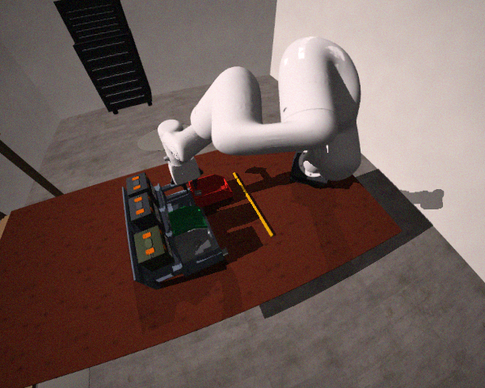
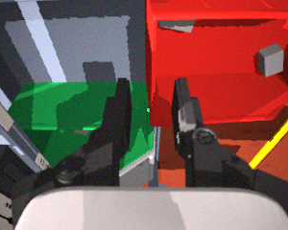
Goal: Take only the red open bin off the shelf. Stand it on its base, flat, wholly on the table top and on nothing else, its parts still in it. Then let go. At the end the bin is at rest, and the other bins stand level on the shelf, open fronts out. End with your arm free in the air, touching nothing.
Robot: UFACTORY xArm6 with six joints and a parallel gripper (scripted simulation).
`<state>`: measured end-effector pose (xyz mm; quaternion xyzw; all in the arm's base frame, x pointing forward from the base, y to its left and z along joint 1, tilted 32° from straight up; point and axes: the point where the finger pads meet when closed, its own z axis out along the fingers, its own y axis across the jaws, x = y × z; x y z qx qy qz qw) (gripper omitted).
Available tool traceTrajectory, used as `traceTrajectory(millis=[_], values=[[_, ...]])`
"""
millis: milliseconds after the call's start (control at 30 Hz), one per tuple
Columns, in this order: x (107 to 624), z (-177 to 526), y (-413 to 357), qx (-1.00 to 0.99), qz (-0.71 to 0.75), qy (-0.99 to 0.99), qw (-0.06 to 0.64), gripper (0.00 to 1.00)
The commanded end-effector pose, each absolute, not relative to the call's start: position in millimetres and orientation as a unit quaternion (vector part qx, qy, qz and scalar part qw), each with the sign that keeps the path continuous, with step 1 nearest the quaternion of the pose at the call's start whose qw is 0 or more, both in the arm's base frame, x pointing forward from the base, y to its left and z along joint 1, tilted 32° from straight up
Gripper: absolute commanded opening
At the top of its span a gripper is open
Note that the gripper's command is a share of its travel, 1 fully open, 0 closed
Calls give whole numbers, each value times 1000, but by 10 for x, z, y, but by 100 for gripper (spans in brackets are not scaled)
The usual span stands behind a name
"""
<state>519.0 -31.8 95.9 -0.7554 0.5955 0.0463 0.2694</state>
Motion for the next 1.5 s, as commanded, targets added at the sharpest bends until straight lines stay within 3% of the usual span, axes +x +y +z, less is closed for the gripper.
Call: traceTrajectory(millis=[0,1467], values=[[5212,924,-299,-755,45,596,270,33],[5263,720,-191,-755,45,596,270,33]])
